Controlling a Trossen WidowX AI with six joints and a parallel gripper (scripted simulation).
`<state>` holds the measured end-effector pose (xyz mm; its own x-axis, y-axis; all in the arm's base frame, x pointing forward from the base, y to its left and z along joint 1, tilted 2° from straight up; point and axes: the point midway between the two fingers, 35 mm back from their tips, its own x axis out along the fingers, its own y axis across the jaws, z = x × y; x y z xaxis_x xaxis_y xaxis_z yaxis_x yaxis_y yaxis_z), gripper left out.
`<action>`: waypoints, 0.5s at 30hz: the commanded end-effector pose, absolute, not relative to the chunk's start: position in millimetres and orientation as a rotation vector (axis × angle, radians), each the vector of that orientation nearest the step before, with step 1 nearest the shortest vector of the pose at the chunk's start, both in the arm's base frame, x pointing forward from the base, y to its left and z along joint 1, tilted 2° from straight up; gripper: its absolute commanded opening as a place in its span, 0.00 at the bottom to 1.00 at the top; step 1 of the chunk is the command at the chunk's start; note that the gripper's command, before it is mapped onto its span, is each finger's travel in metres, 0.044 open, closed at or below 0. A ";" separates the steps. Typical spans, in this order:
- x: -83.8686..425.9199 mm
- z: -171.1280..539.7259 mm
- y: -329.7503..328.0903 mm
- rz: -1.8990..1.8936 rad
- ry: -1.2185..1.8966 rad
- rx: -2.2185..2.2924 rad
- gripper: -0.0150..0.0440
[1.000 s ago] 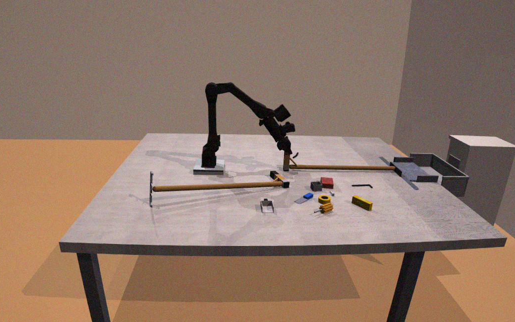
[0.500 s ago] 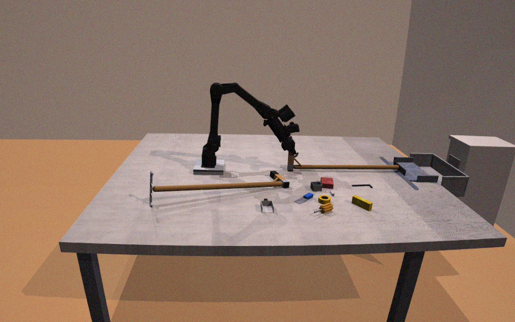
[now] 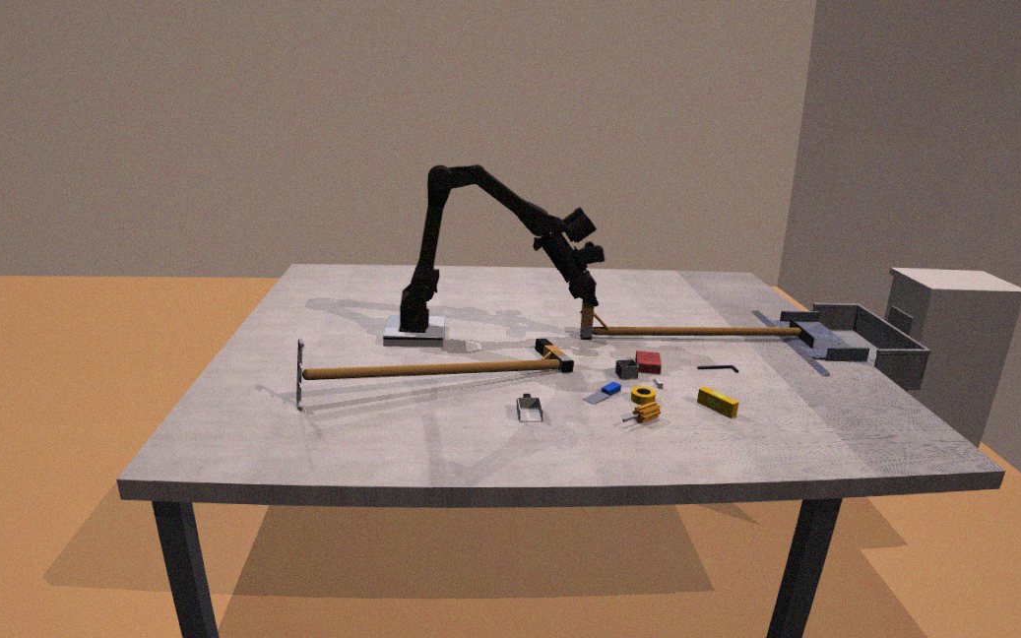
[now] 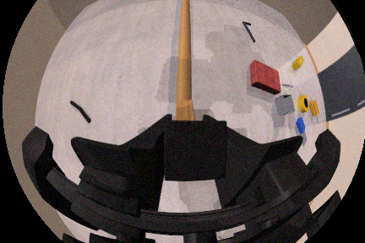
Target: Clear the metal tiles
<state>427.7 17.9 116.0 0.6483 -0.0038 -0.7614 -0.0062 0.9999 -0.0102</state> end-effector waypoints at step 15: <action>454.5 122.5 19.5 0.003 0.855 -0.013 0.25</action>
<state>447.8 19.1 118.5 0.6482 -0.0036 -0.7615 -0.0064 0.9999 -0.0102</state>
